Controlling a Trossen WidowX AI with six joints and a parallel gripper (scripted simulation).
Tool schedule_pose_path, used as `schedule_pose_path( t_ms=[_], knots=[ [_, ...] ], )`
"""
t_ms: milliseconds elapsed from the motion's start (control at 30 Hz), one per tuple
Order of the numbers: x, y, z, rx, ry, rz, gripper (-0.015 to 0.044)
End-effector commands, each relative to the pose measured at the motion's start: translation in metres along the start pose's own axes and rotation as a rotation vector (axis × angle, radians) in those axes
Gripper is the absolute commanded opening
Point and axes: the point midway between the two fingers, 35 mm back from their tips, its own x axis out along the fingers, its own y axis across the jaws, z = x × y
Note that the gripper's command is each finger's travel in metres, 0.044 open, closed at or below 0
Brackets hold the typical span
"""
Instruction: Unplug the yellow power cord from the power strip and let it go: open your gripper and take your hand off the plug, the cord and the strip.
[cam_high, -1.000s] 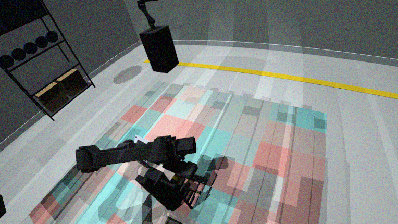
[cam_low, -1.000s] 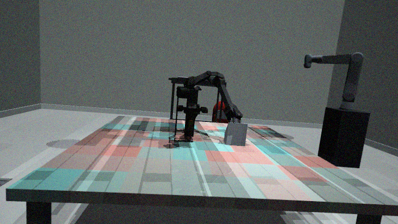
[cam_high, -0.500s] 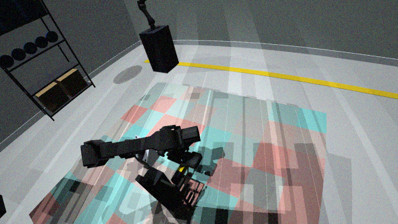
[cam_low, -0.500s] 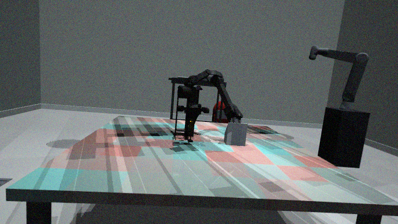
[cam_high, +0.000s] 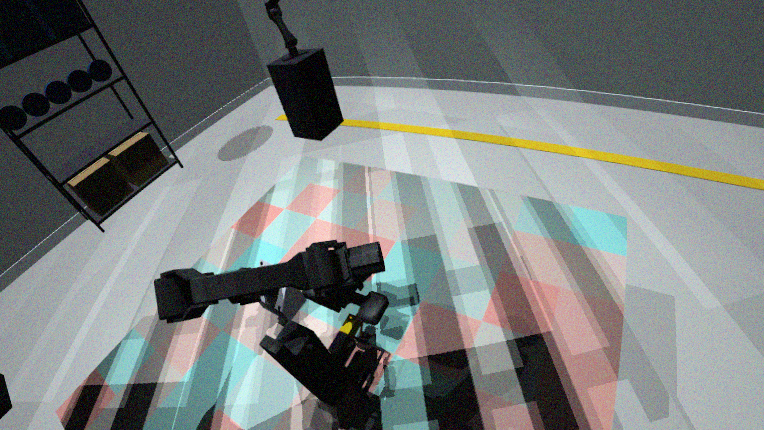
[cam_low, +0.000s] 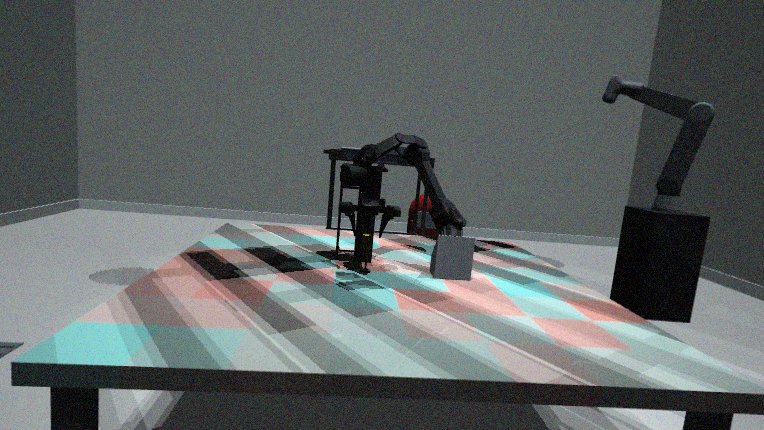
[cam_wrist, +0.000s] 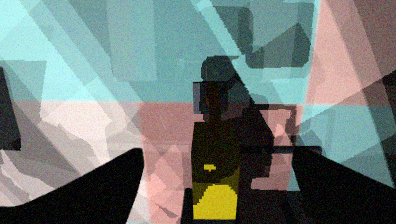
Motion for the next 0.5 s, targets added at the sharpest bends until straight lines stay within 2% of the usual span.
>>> schedule_pose_path(
  t_ms=[0, 133, 467],
  knots=[
    [-0.005, -0.001, 0.026, 0.0, -0.005, 0.002, 0.044],
    [-0.011, 0.001, 0.056, 0.001, -0.004, 0.002, 0.044],
    [-0.011, 0.001, 0.056, 0.001, -0.004, 0.002, 0.044]
  ],
)
